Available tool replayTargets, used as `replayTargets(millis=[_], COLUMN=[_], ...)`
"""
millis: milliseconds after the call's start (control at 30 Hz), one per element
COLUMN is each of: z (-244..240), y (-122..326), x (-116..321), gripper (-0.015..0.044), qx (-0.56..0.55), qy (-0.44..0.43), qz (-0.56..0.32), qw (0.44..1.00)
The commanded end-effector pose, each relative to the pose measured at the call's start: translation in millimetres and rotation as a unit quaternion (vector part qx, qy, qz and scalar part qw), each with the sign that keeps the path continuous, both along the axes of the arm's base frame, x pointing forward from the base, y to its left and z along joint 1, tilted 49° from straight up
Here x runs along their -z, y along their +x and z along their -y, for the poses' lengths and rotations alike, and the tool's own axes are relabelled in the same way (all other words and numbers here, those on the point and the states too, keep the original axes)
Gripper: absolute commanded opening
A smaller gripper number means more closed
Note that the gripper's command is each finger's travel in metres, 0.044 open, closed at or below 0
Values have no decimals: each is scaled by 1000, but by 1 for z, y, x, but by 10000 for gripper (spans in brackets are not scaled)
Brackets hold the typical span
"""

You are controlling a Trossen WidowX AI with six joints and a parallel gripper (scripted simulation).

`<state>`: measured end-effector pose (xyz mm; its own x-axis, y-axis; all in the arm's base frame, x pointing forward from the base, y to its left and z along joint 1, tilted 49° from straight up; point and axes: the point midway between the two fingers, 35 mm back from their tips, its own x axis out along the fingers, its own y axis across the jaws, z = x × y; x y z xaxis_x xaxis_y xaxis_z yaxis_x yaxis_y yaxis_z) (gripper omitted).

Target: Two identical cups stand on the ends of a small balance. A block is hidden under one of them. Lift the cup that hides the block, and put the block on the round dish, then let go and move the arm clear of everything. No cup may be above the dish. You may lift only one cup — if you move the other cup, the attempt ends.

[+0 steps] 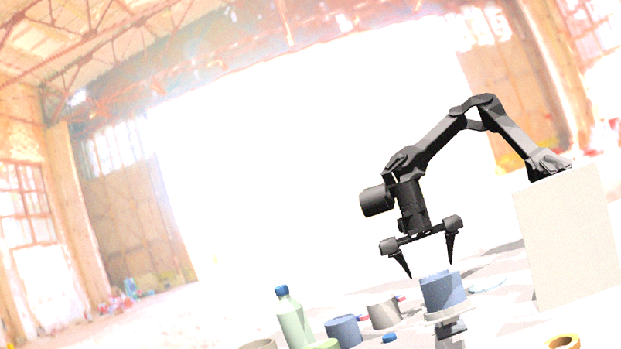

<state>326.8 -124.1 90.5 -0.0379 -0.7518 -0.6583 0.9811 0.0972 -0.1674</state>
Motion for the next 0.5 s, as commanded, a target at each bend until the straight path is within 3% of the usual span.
replayTargets(millis=[0,467], z=[4,21], y=[-2,-3], x=[6,21], gripper=[440,440], qx=[0,0], qy=[1,1], qz=[-5,-5], qw=[1000,1000])
